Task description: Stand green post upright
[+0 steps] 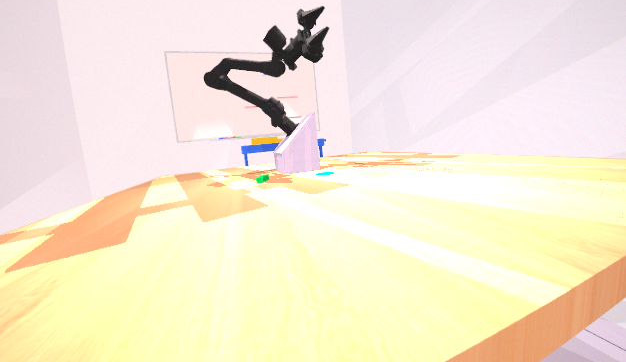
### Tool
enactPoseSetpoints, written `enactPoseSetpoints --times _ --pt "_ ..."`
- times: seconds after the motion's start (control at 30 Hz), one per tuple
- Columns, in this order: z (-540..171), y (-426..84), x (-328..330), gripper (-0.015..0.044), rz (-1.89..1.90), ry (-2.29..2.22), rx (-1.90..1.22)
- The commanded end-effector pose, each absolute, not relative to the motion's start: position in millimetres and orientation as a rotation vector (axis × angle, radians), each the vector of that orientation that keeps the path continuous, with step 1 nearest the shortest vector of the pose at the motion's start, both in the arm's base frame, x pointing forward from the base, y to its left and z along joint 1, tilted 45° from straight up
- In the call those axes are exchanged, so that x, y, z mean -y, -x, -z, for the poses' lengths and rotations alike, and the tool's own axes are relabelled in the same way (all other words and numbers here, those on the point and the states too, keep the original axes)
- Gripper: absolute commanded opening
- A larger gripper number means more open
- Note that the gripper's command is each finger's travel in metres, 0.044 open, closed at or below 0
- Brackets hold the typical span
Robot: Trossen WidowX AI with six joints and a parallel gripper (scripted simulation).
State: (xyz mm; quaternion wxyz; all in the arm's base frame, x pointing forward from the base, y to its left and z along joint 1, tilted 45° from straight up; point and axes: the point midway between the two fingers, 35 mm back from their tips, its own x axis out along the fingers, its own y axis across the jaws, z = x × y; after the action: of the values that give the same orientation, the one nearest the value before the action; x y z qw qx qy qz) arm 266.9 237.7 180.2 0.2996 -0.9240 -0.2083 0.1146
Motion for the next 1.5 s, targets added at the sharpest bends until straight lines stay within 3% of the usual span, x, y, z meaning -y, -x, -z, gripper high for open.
enactPoseSetpoints --times 0.0,0.2,0.4,0.73,1.47 --pt "-179.3 -268.5 -236.3 0.0374 -0.311 2.445 0.539" --pt "-151.8 -310.6 -184.0 0.0233 -0.431 2.156 0.076" --pt "-127.8 -335.6 -112.8 0.0233 -0.373 1.773 -0.395" --pt "-111.9 -335.6 -34.2 0.0233 -0.151 1.345 -0.792" --pt "-116.2 -254.5 117.7 0.0233 0.731 0.403 -1.260"
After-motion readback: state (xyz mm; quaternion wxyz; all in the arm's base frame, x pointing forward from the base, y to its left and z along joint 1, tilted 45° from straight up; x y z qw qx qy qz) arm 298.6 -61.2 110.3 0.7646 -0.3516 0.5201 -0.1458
